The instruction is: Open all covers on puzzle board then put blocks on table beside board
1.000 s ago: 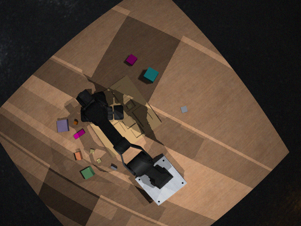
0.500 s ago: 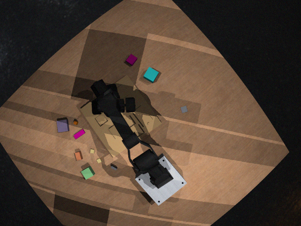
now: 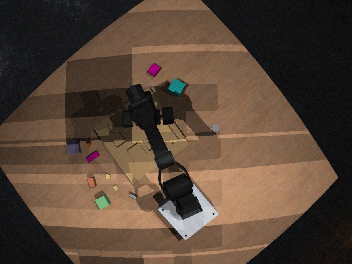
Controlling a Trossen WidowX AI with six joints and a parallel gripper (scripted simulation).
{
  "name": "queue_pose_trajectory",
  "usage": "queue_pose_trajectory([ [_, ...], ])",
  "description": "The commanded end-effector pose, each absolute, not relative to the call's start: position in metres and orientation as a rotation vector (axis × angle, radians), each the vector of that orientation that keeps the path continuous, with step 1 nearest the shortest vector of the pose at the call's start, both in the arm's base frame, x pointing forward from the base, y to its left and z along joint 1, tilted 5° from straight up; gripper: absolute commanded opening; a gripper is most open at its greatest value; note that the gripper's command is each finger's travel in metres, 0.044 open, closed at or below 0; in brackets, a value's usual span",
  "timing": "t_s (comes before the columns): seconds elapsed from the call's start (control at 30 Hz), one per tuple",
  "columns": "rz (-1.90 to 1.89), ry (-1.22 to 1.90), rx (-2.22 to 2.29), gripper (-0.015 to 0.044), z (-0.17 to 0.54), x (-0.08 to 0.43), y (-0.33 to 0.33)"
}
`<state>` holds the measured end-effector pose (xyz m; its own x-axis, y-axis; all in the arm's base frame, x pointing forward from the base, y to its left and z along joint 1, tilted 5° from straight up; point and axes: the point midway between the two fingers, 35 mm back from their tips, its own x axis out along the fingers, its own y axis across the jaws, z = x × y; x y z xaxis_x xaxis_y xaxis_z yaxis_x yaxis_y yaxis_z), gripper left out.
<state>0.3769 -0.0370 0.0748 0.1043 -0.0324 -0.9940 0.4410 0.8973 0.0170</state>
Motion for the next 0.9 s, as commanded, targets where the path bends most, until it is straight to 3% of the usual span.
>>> queue_pose_trajectory([
  [0.0, -0.356, 1.430, 0.347, 0.0080, 0.075, 0.374, -0.051],
  [0.87, -0.363, 1.427, 0.340, 0.0080, 0.076, 0.337, -0.146],
])
